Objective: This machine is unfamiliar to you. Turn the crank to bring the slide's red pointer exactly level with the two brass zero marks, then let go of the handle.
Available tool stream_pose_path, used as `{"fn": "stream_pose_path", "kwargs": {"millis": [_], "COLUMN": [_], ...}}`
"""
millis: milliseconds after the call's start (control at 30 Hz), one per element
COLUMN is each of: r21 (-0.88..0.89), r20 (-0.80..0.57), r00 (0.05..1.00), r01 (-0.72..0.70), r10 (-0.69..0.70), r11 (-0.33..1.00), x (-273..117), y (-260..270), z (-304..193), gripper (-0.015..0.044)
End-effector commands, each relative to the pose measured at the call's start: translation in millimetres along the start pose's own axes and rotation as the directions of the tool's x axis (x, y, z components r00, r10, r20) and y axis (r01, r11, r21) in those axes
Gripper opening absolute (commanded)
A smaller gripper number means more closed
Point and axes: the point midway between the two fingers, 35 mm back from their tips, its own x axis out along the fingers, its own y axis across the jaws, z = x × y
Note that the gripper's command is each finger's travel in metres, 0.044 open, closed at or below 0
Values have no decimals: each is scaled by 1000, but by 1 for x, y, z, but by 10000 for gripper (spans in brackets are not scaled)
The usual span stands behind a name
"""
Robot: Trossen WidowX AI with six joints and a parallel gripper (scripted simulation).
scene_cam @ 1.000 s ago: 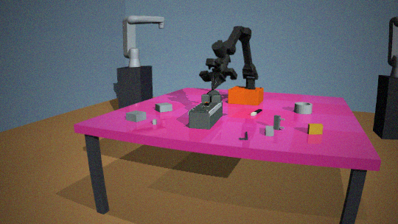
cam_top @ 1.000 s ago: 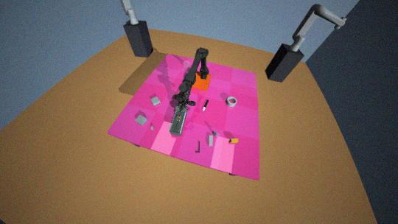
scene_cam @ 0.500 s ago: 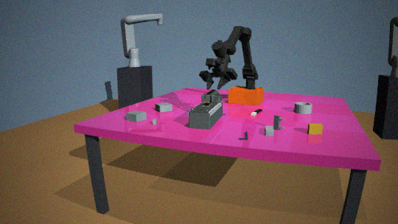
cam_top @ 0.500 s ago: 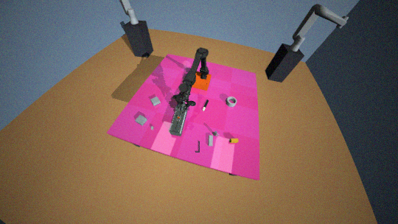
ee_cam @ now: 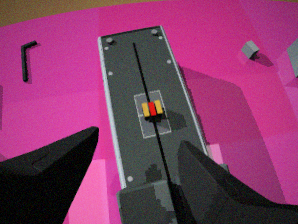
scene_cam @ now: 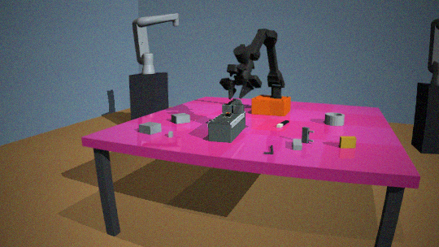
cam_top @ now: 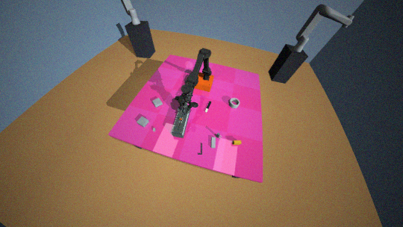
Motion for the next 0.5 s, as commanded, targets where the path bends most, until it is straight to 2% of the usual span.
{"fn": "stream_pose_path", "kwargs": {"millis": [0, 200, 467], "r21": [0, 0, 0], "r20": [0, 0, 0], "r00": [1000, 1000, 1000], "r01": [0, 0, 0], "r10": [0, 0, 0], "r11": [1000, 1000, 1000], "x": [0, 0, 0], "y": [0, 0, 0], "z": [0, 0, 0], "gripper": [151, 0, 0]}}
